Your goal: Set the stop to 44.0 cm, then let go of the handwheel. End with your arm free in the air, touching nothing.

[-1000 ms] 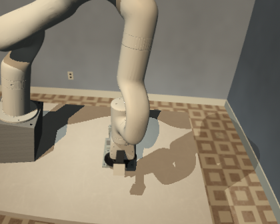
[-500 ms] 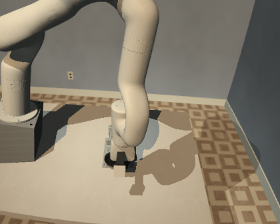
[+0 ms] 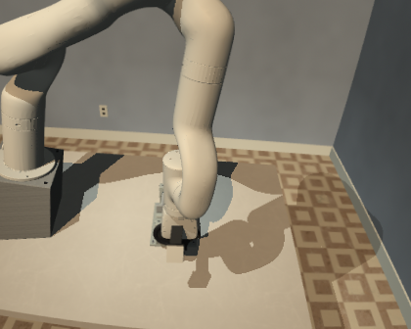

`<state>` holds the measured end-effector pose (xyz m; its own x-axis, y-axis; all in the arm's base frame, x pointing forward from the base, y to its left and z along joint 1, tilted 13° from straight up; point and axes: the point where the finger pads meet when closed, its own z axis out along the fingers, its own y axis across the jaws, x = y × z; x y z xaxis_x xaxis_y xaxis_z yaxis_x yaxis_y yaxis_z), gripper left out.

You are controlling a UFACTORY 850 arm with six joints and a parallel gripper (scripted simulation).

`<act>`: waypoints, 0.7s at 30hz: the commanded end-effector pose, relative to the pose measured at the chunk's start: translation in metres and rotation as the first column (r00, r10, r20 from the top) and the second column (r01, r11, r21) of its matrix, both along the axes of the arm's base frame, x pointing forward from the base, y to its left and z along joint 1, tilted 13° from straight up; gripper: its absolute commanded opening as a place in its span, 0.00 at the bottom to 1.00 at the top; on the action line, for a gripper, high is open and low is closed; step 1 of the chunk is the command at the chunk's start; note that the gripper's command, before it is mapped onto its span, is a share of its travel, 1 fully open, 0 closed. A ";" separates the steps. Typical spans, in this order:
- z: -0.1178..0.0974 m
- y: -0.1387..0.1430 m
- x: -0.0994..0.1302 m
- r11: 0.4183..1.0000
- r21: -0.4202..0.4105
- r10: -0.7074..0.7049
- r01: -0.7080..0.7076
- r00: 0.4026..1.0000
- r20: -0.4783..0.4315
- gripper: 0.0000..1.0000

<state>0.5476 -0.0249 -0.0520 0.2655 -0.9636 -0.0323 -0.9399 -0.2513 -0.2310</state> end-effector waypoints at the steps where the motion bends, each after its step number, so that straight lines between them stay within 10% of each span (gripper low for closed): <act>1: -0.002 0.000 0.000 1.000 -0.001 0.000 0.000 1.000 0.000 0.06; 21: -0.018 -0.001 -0.005 1.000 -0.001 0.000 0.000 1.000 0.000 0.06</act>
<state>0.5437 -0.0255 -0.0672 0.2659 -0.9635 -0.0325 -0.9399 -0.2516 -0.2309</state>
